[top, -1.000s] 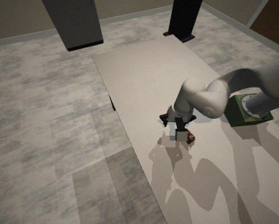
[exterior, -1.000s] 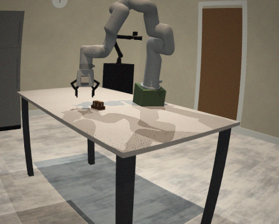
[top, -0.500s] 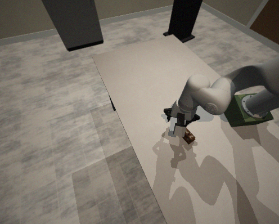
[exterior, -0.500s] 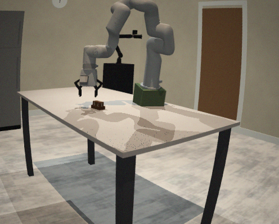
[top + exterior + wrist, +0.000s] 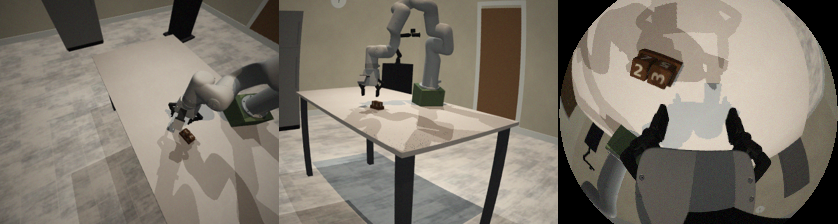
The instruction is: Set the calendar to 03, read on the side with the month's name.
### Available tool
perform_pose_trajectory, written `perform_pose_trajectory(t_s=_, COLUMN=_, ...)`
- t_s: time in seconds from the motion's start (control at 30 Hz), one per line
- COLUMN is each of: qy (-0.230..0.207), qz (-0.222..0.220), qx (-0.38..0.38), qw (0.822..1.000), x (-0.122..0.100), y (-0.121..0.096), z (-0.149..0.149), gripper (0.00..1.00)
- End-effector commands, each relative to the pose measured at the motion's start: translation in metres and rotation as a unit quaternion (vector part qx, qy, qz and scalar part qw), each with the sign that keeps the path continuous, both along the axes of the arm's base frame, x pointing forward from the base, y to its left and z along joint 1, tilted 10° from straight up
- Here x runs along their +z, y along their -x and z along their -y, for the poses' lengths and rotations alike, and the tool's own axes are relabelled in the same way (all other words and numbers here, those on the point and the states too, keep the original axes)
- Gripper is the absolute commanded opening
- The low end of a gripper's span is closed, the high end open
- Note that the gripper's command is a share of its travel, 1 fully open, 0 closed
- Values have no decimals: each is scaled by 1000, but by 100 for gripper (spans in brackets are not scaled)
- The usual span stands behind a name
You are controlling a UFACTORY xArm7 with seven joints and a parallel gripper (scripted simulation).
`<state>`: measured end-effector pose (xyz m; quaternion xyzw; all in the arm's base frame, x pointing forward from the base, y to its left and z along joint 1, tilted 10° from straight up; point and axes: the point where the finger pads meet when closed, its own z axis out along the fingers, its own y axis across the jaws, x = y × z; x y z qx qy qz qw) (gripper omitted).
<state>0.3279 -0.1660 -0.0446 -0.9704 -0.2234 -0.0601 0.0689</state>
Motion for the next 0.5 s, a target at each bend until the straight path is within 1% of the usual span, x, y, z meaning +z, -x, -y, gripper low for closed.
perform_pose_trajectory(t_s=0.0, qy=-6, qz=-13, qx=-81, qw=997, x=0, y=6, z=2, gripper=100)
perform_pose_trajectory(t_s=0.03, qy=-6, qz=-13, qx=-81, qw=997, x=-1, y=16, z=3, gripper=100)
perform_pose_trajectory(t_s=0.1, qy=-6, qz=-13, qx=-81, qw=997, x=-2, y=24, z=3, gripper=100)
perform_pose_trajectory(t_s=0.27, qy=-6, qz=-14, qx=-86, qw=996, x=-2, y=25, z=3, gripper=100)
perform_pose_trajectory(t_s=0.33, qy=-8, qz=-18, qx=-112, qw=994, x=-2, y=26, z=4, gripper=100)
perform_pose_trajectory(t_s=0.43, qy=-14, qz=-28, qx=-176, qw=984, x=-2, y=28, z=4, gripper=100)
perform_pose_trajectory(t_s=0.47, qy=-15, qz=-31, qx=-190, qw=981, x=-2, y=32, z=4, gripper=100)
